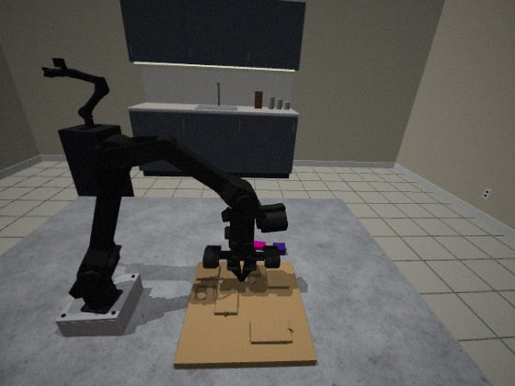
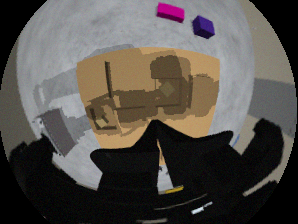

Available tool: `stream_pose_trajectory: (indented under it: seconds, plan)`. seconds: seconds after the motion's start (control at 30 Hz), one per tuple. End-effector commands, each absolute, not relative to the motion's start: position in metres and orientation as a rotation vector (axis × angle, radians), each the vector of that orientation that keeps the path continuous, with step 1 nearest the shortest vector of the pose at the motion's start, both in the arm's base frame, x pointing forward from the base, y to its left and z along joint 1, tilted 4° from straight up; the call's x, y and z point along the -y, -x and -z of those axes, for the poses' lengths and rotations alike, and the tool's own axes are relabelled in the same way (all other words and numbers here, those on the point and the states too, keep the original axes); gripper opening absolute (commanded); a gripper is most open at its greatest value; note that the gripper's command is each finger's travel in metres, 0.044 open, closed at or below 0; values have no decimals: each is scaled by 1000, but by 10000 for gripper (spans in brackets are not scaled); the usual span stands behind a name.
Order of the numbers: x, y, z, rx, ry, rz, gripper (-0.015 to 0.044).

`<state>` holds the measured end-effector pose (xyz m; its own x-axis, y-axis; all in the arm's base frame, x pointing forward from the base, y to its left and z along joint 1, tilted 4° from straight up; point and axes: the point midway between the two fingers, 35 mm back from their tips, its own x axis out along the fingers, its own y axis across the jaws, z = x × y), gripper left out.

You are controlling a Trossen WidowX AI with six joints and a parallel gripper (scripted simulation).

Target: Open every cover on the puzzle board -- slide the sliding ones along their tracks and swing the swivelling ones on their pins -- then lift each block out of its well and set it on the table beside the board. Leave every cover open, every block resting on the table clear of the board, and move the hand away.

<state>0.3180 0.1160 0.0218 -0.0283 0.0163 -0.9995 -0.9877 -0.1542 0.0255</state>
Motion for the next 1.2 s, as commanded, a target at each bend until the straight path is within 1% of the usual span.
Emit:
stream_pose_trajectory:
  seconds: [0.0,1.17]
  plan:
    - [-115,-316,-15,-1146,1300,-1356,0]
    - [-115,-310,13,-1146,1300,-1356,0]
